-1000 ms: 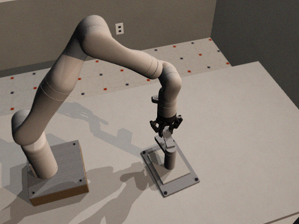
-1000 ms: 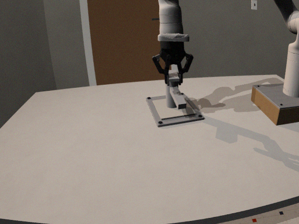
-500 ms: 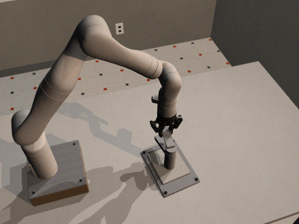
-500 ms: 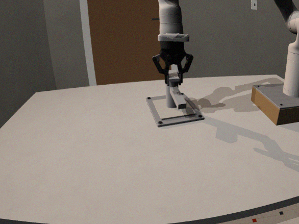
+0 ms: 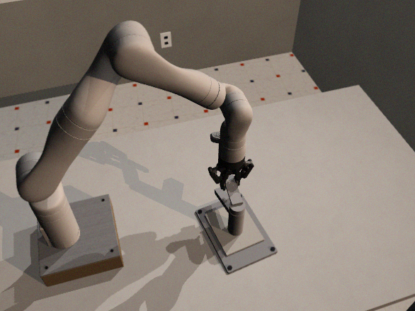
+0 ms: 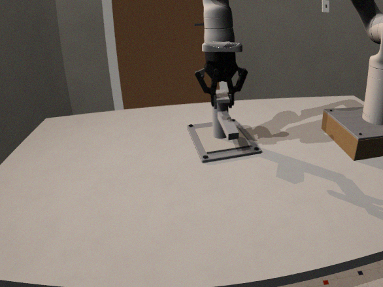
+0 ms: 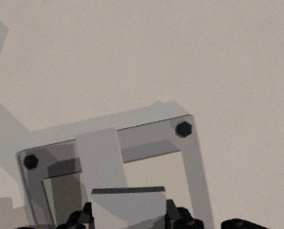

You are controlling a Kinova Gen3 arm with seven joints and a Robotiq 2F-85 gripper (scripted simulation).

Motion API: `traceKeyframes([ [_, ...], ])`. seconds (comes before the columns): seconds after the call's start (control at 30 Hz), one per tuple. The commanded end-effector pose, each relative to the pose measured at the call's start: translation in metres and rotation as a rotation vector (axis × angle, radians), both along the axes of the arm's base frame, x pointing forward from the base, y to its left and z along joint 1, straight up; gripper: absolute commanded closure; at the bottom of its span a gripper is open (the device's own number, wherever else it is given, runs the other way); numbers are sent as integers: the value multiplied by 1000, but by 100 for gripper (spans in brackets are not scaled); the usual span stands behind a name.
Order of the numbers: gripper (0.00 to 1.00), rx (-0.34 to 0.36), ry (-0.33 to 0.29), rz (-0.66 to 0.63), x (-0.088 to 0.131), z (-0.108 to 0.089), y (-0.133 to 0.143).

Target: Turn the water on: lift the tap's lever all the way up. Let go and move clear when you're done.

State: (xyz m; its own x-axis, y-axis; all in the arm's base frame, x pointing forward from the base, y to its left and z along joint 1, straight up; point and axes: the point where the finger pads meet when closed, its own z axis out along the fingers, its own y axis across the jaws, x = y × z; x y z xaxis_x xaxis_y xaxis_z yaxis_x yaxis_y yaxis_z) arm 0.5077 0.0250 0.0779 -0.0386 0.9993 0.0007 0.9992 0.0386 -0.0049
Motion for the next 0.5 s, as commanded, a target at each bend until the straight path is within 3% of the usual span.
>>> traceKeyframes([
  [0.0,90,0,-5,-1,1,10,-3],
  [0.47,90,0,-5,-1,1,27,-12],
])
